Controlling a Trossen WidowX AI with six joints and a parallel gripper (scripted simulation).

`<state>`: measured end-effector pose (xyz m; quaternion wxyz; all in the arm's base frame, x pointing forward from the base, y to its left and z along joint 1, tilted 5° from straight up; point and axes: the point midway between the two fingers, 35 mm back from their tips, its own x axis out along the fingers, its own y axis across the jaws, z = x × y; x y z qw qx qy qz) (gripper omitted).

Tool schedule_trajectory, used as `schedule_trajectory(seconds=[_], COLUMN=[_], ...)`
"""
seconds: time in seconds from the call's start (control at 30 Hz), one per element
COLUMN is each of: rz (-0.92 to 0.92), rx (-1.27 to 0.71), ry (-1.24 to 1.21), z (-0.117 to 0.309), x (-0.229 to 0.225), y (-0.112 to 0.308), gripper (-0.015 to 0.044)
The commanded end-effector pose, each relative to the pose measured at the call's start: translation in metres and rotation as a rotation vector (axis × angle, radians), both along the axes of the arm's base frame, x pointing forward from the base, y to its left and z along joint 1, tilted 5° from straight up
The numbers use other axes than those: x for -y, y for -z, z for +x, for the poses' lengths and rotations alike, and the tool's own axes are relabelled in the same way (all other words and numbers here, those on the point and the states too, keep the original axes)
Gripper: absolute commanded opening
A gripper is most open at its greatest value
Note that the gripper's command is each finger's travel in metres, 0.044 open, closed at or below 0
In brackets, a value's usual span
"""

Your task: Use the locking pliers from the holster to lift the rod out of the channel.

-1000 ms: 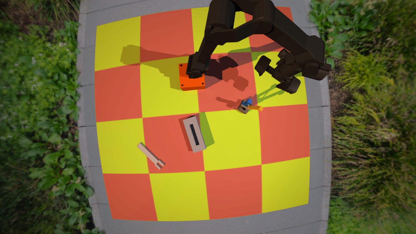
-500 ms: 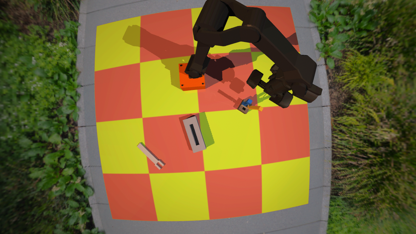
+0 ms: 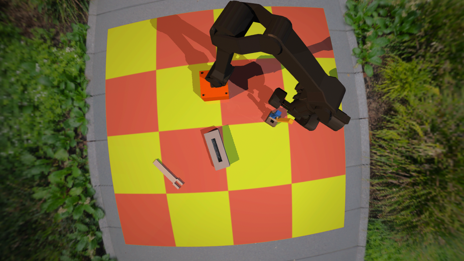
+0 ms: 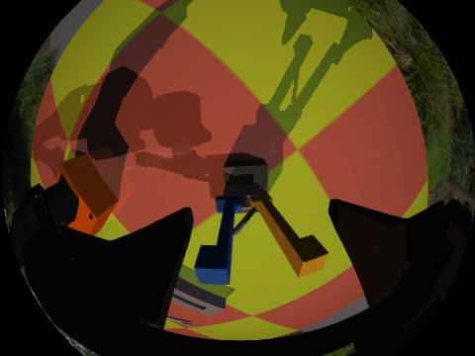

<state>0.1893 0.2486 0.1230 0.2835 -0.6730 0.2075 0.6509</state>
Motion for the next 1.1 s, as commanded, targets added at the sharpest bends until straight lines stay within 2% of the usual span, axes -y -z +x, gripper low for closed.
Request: schedule_trajectory(seconds=[0.0, 1.07], rz=[0.002, 0.002], rx=[-0.002, -0.001], ry=[-0.003, -0.003], z=[0.011, 0.020], x=[0.011, 0.015], y=[0.000, 0.030], gripper=[0.0440, 0.0440])
